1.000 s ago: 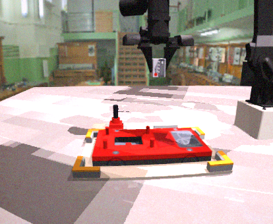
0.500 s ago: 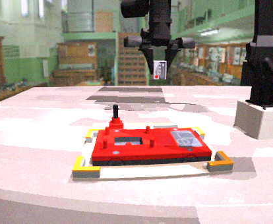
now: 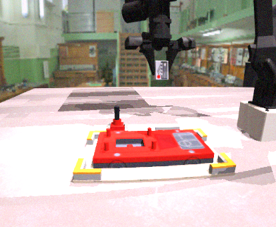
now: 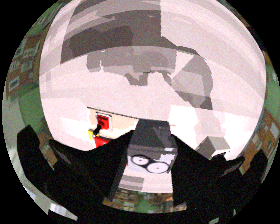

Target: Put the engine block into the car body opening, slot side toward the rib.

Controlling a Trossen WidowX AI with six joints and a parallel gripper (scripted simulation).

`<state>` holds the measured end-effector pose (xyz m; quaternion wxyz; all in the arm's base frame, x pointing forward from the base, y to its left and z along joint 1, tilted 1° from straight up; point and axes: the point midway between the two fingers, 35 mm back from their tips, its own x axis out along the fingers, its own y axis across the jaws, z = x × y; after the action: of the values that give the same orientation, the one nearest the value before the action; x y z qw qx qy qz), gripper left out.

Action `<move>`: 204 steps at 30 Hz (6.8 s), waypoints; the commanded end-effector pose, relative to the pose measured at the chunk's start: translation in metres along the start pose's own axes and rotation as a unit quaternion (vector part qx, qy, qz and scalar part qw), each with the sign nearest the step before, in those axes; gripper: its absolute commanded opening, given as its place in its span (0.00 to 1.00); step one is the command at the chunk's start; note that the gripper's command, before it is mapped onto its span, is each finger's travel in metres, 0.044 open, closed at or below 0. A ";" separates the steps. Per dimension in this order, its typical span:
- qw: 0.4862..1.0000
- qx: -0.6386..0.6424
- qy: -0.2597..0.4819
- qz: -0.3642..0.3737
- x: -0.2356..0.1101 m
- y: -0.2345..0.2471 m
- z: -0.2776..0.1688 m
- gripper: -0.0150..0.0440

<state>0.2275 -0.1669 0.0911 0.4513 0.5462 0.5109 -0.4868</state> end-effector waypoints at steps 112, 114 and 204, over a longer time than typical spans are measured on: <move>0.957 0.004 0.290 0.002 0.112 -0.002 0.036 0.83; 0.957 0.004 0.290 0.002 0.112 -0.002 0.036 0.92; 0.998 0.005 -0.067 0.003 0.084 -0.001 0.039 1.00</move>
<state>0.2266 -0.1961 0.0120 0.4893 0.5167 0.4723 -0.5201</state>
